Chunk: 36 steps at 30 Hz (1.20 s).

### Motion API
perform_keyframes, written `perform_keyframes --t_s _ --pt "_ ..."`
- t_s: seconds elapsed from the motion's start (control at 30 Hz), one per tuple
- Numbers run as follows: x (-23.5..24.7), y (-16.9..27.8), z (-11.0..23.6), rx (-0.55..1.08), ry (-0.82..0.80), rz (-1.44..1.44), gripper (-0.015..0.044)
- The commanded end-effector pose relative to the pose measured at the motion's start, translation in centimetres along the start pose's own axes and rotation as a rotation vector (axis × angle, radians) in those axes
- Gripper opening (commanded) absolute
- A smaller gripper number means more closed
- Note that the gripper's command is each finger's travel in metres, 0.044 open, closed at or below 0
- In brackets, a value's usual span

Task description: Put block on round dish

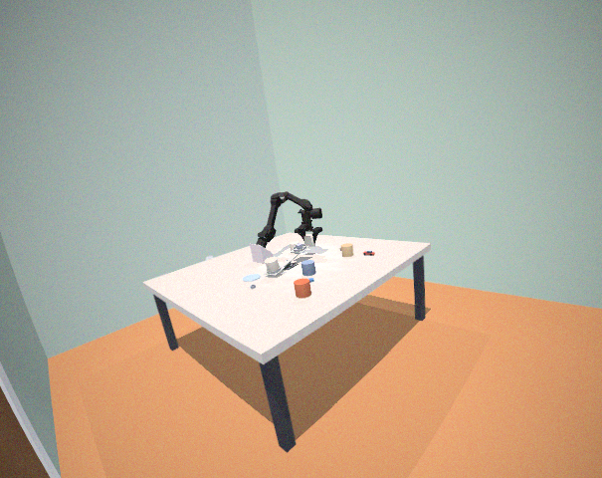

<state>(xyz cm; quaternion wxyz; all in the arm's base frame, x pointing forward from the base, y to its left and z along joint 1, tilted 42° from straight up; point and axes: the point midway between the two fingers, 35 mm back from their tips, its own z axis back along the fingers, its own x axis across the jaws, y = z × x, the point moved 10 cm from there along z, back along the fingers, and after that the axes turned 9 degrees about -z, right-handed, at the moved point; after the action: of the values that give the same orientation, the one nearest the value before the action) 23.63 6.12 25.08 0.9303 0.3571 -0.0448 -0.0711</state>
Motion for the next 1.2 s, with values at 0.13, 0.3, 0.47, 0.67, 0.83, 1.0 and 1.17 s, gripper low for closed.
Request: perform_keyframes --t_s 0.13,0.3,0.47,0.67,0.83,1.0,1.17 --pt "-0.2 -0.1 -2.8 -0.002 0.004 -0.006 0.0000" --pt "-0.2 -0.1 -3.0 -0.002 0.004 -0.006 0.0000" --pt "-0.2 -0.1 -3.8 -0.001 0.004 -0.006 0.0000" --pt "-0.2 -0.1 -4.8 -0.001 0.004 -0.006 0.0000" --pt "-0.2 0.0 -4.3 0.003 0.004 -0.003 0.0131" --pt "-0.2 0.0 -4.3 0.003 0.004 -0.003 0.0263" --pt "-0.2 0.0 -4.3 0.003 0.004 -0.003 0.0394"
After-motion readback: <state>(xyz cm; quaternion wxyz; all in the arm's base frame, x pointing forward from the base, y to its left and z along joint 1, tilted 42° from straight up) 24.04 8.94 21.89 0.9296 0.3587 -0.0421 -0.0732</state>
